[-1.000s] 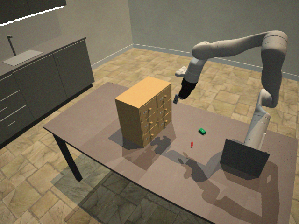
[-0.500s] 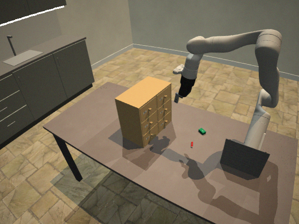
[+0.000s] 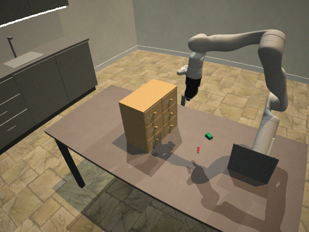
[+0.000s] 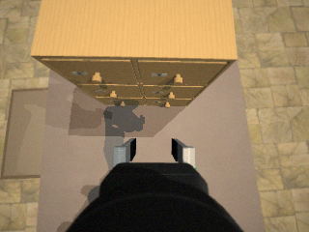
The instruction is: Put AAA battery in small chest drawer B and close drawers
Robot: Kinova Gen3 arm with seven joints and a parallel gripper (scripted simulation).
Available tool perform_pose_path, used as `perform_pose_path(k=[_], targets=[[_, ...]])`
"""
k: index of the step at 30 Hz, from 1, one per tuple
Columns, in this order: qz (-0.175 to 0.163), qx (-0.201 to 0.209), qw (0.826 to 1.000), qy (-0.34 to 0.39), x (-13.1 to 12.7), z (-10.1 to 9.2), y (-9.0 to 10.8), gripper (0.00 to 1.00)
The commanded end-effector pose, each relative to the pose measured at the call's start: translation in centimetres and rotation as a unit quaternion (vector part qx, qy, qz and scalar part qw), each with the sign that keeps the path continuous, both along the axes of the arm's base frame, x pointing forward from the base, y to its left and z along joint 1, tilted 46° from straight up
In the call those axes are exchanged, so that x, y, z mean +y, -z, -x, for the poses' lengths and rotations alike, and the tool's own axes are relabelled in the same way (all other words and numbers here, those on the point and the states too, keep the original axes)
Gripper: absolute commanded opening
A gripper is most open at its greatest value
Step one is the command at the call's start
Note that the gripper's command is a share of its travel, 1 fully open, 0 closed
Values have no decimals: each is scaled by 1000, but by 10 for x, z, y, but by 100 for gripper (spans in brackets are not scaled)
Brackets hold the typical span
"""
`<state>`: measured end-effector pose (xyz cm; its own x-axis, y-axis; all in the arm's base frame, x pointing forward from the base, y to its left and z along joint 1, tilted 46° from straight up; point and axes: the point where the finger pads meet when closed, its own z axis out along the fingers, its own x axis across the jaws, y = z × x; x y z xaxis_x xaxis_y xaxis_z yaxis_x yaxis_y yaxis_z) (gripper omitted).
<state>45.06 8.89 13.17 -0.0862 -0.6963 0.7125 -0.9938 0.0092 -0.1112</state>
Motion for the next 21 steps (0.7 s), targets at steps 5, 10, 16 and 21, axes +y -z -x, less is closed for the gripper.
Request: perform_pose_path(k=[5,10,16,21], targets=[[1,8,1000,14,-1,0,-6,100],[0,15,1000,22,1,1,-7,100],[0,21,999,28,2,2,-8,100],[-1,26,999,33,3,3,-9,100]])
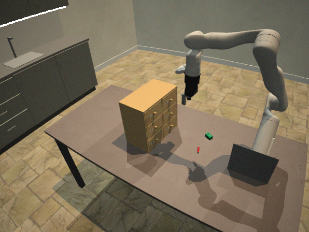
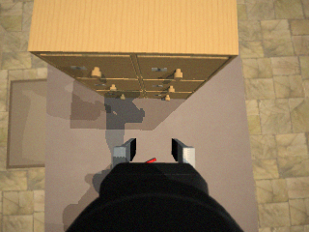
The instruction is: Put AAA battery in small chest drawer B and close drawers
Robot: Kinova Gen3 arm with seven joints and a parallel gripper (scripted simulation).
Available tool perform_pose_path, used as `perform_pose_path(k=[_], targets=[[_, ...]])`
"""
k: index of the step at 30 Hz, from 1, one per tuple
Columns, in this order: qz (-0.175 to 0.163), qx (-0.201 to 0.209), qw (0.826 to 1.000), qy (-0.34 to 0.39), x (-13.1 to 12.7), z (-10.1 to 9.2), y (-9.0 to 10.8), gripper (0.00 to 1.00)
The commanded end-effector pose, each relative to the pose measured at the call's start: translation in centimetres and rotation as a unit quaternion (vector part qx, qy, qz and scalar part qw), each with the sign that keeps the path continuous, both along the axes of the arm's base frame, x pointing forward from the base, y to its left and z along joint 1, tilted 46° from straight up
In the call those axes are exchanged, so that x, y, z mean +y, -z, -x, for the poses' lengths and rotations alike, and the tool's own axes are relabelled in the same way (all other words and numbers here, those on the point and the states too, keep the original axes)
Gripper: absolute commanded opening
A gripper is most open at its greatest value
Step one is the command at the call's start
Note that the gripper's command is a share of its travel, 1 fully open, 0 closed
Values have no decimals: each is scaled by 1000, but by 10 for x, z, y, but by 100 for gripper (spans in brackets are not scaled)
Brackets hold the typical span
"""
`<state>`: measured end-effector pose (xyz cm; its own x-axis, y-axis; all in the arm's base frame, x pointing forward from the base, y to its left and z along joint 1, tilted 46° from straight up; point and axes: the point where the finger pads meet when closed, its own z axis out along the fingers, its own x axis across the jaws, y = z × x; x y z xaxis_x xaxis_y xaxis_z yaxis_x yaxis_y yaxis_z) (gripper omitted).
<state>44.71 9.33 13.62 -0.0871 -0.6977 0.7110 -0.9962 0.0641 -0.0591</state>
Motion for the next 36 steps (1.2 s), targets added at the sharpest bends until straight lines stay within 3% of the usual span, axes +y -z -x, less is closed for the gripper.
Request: perform_pose_path(k=[1,36], targets=[[3,1,1000,6,-2,-1,-4,100],[2,12,1000,18,0,1,-6,100]])
